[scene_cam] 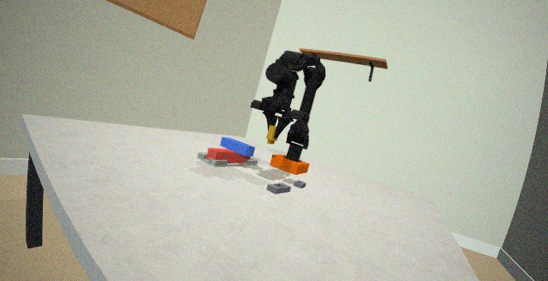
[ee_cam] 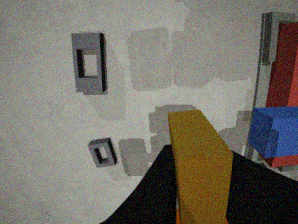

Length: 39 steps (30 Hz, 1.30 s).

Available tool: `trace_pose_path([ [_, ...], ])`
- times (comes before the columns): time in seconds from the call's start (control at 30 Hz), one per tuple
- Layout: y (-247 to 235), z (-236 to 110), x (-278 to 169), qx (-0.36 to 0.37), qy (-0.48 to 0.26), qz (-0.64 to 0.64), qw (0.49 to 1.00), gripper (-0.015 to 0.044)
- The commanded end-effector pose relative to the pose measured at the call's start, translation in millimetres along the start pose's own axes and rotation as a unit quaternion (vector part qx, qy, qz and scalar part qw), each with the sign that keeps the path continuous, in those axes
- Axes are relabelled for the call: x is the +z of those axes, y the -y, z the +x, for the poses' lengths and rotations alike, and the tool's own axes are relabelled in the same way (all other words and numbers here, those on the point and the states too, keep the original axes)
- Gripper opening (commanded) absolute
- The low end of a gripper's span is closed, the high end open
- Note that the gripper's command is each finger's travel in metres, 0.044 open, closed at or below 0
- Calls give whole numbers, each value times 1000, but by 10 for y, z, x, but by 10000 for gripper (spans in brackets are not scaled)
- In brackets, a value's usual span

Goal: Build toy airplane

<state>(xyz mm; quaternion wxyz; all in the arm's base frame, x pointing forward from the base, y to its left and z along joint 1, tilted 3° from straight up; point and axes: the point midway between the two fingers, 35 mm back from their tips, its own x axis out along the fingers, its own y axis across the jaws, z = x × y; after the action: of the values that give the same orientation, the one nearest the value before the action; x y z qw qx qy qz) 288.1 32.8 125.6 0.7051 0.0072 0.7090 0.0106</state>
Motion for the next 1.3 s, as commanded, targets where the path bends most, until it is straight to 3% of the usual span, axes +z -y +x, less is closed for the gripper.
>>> trace_pose_path([
  [0.0, 95, -4, 75, -2, 5, 1, 1000, 0],
  [1.27, 1076, 218, 394, 2, 2, 45, 999, 0],
])
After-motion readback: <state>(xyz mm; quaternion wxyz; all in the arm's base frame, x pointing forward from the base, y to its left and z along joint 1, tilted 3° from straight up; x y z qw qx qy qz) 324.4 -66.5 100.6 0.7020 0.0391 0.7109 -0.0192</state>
